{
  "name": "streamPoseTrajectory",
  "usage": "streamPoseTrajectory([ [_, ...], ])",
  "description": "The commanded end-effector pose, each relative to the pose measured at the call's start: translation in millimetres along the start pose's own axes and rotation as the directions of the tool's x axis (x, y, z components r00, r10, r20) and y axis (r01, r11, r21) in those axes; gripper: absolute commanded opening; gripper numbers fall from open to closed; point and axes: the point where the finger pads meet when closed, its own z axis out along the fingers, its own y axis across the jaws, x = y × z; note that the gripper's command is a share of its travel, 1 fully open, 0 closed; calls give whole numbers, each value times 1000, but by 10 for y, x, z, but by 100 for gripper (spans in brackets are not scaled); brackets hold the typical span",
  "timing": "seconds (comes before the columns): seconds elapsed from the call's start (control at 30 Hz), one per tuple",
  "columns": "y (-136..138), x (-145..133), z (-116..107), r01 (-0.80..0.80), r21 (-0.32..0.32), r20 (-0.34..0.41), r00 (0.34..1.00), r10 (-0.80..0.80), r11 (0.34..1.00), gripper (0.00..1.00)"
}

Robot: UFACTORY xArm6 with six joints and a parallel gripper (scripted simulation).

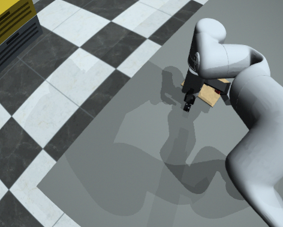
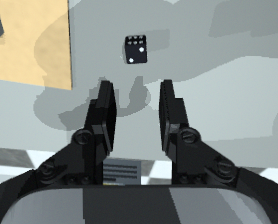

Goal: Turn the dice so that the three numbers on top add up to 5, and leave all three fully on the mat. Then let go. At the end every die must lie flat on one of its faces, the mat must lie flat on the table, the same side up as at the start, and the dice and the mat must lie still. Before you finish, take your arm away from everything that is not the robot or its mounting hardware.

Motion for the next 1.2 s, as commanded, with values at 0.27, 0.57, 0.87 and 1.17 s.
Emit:
streamPoseTrajectory([
  [0.27,-2,-11,13,1,1,3,1000,-1,1000,36],
  [0.57,-3,-10,103,1,1,3,1000,-1,1000,36],
  [0.87,-4,-10,210,1,1,3,1000,-1,1000,36],
  [1.17,-6,-9,354,1,1,3,1000,-1,1000,36],
])
